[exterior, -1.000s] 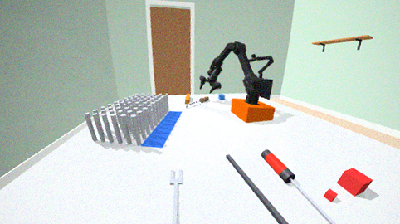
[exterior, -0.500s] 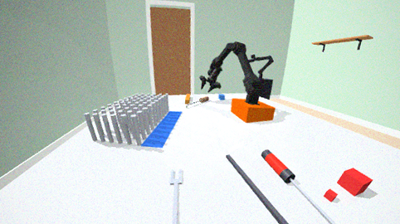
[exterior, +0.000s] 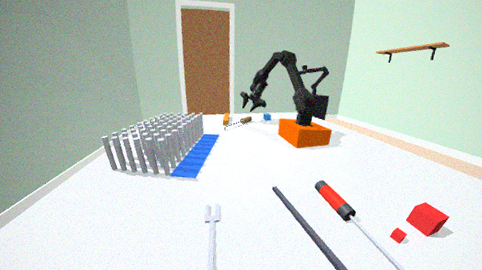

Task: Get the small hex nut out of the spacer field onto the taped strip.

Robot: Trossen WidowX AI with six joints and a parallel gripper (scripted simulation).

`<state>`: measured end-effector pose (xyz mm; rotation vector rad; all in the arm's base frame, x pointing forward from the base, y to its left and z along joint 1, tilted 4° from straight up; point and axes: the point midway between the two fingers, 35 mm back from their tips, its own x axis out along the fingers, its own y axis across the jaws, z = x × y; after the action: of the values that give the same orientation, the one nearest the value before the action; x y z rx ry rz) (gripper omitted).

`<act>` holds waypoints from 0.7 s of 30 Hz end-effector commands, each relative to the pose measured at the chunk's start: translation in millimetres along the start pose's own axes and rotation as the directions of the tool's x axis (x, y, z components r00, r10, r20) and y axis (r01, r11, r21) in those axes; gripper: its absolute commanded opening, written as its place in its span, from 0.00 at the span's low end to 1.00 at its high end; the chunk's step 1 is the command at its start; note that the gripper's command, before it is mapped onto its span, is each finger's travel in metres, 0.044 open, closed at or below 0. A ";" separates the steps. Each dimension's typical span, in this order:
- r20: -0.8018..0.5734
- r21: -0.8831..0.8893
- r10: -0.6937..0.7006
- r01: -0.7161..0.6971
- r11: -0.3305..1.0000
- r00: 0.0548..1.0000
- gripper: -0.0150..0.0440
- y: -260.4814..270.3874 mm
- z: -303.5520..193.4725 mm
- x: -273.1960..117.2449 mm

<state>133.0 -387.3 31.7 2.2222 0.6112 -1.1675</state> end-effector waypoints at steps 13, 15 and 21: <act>-0.001 0.003 0.000 0.000 1.000 1.000 0.73 -6.5 14.8 21.4; -0.001 0.004 0.000 0.000 1.000 1.000 0.73 -7.5 16.6 24.0; -0.002 0.004 0.001 -0.001 1.000 1.000 0.73 -10.6 21.6 31.9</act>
<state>130.9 -389.6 -1.6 2.2279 0.6075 -1.1708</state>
